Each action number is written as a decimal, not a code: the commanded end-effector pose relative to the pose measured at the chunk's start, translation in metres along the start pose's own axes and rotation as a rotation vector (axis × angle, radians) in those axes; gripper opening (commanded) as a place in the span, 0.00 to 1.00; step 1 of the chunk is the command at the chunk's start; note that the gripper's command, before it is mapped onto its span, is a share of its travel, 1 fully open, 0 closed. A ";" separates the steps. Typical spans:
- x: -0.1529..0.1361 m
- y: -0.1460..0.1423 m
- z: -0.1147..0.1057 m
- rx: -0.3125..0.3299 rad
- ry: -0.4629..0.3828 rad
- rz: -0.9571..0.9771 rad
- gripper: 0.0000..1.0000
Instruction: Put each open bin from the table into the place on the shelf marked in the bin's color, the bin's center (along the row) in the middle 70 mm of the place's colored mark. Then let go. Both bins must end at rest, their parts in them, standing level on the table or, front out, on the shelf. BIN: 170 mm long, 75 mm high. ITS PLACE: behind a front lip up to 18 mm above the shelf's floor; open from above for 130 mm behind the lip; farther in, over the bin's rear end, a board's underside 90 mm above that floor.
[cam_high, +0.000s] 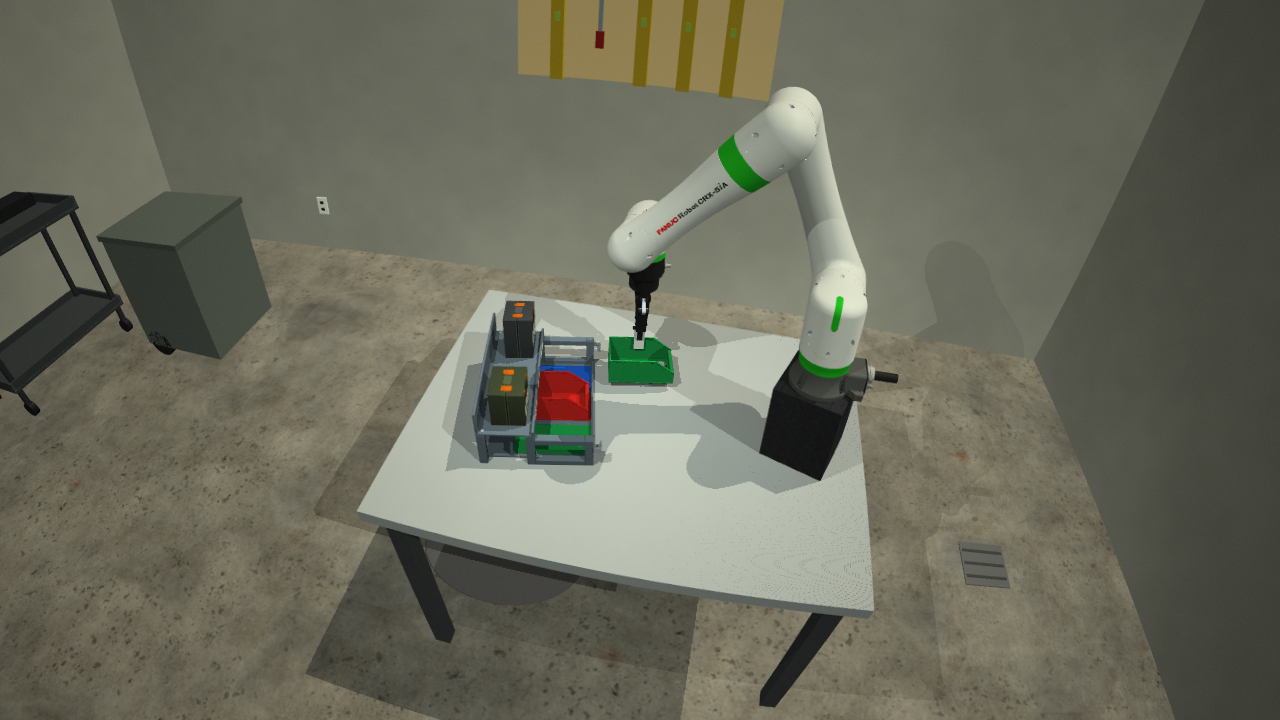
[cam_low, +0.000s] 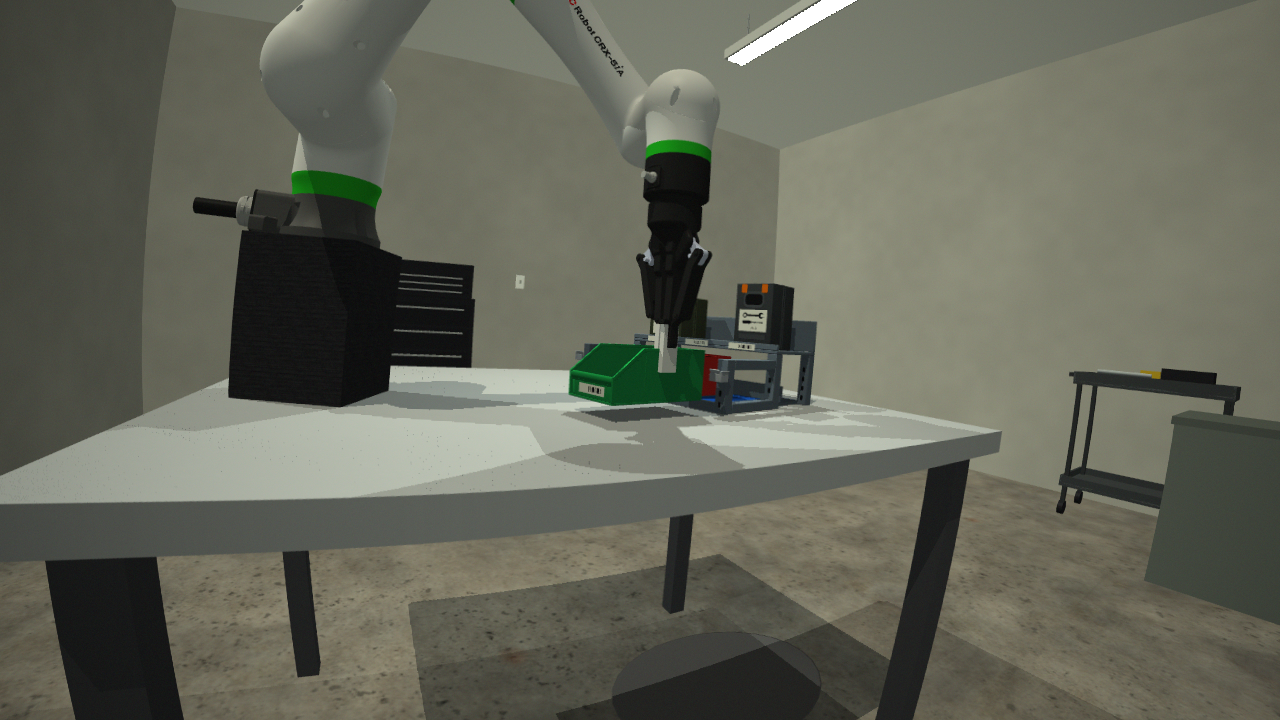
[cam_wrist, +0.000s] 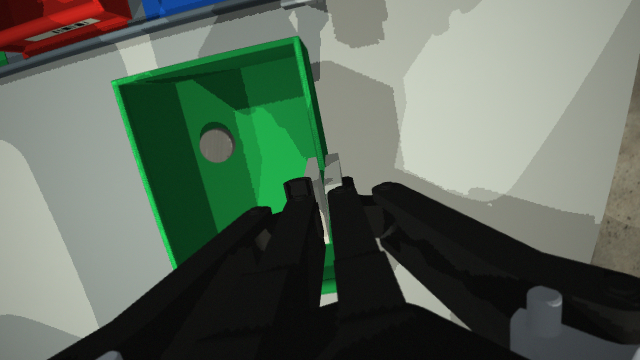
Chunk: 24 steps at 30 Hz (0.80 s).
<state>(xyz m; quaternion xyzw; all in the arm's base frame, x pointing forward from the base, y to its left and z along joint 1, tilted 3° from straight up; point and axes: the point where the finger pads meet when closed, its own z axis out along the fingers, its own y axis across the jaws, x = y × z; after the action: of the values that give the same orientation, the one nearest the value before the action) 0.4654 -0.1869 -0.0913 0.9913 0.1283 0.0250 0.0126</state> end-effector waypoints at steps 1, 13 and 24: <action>0.000 0.000 -0.003 0.000 0.000 0.000 0.00; 0.000 0.000 -0.010 0.000 0.000 0.000 0.00; 0.000 0.000 -0.010 0.000 0.000 0.000 0.00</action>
<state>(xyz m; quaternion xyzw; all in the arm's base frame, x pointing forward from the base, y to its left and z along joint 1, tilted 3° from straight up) 0.4649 -0.1867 -0.0812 0.9913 0.1283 0.0250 0.0126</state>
